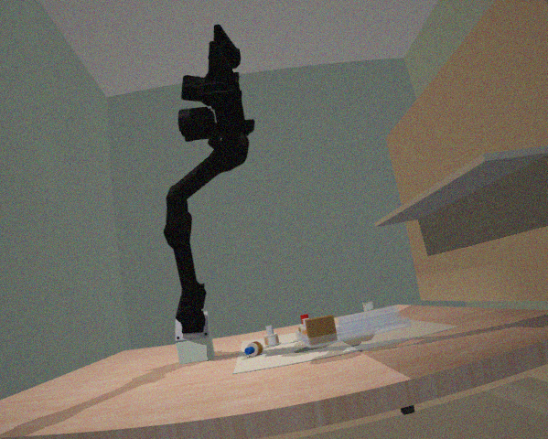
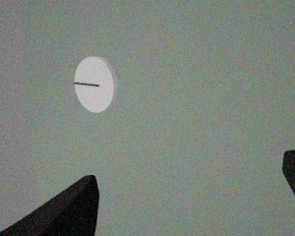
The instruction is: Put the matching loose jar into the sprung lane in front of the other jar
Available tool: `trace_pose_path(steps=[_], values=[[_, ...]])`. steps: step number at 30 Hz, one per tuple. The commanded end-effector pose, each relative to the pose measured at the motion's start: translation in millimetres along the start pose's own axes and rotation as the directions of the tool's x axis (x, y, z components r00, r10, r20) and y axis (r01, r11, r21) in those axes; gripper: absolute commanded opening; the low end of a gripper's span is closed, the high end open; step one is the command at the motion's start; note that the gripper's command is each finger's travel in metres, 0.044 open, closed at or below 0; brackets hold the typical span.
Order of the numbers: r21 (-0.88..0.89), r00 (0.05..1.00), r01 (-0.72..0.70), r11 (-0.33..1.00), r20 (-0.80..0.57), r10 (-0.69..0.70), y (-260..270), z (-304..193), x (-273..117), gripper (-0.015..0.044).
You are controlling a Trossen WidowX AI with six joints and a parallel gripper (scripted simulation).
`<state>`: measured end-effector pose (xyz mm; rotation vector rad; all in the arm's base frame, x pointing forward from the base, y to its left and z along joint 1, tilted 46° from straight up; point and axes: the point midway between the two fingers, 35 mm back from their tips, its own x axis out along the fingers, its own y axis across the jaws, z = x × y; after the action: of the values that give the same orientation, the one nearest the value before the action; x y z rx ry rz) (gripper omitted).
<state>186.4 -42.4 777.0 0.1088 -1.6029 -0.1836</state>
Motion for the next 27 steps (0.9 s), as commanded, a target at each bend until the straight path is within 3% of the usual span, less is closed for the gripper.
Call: trace_pose_path(steps=[1, 13, 21, 27], values=[[0.001, 1.0, 0.001, 1.0, -0.004, -0.001, 0, -1, 0, 0.0426], [0.105, 0.932, 0.059, 0.993, -0.361, -0.018, 20, -110, -50, 0.044], [0.178, 0.811, 0.121, 0.977, -0.585, 0.006, 41, -184, -108, 0.044], [0.159, 0.614, 0.182, 0.97, -0.789, 0.015, 59, -248, -184, 0.044]])
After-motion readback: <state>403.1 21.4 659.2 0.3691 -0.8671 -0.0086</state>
